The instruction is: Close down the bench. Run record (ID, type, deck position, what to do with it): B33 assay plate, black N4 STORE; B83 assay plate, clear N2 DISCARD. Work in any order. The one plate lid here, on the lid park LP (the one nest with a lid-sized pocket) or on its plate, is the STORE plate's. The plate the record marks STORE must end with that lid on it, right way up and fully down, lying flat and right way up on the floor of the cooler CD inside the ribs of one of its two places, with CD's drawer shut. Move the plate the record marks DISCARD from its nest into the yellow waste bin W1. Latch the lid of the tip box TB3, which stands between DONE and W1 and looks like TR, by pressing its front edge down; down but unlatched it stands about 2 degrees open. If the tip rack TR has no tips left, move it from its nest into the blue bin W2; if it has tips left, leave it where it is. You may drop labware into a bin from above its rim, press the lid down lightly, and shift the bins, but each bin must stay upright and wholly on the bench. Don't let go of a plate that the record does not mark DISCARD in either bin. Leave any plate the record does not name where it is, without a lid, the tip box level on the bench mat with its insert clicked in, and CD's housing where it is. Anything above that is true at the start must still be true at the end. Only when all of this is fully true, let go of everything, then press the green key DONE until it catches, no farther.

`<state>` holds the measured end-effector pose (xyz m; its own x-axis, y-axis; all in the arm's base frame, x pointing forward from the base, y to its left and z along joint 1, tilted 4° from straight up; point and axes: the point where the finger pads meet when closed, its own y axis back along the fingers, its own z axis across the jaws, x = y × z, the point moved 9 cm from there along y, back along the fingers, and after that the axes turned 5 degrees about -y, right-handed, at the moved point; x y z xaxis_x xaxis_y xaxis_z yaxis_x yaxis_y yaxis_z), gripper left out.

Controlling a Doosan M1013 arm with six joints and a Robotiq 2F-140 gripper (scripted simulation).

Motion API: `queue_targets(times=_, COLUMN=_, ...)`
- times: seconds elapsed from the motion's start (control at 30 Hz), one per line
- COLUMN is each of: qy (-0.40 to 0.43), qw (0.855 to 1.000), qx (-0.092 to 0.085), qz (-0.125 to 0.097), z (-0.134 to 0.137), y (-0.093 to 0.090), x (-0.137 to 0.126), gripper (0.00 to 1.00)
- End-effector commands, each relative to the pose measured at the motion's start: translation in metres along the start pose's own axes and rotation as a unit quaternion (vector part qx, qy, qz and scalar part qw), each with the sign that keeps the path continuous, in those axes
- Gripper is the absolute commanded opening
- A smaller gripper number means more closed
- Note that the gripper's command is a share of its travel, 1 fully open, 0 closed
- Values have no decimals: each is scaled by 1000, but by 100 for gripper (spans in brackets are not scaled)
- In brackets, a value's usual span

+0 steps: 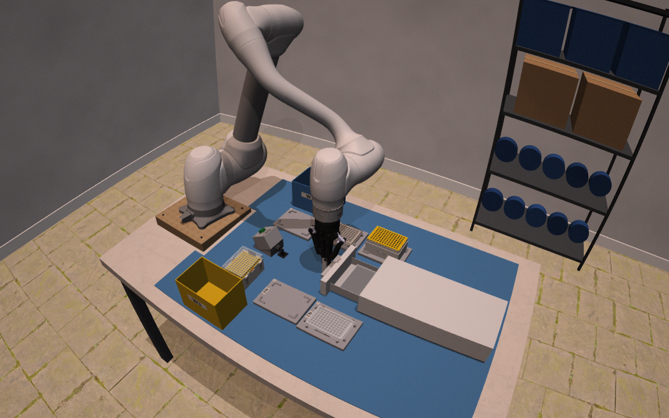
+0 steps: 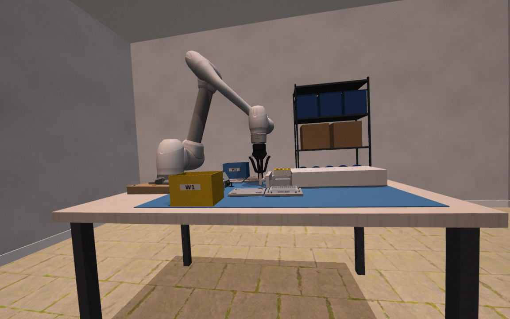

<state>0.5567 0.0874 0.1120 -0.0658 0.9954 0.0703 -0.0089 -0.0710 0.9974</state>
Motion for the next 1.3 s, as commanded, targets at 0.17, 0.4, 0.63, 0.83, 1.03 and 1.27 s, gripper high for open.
queue_targets(times=0.17, qy=0, qw=1000, qx=0, qz=0, z=11, y=0, x=1, gripper=0)
queue_targets(times=0.4, qy=0, qw=1000, qx=0, qz=0, z=18, y=0, x=2, gripper=0)
queue_targets(times=0.63, qy=0, qw=1000, qx=0, qz=0, z=27, y=0, x=2, gripper=0)
queue_targets(times=0.83, qy=0, qw=1000, qx=0, qz=0, z=30, y=0, x=3, gripper=0)
queue_targets(times=1.03, qy=0, qw=1000, qx=0, qz=0, z=38, y=0, x=3, gripper=0)
queue_targets(times=1.27, qy=0, qw=1000, qx=0, qz=0, z=47, y=0, x=4, gripper=0)
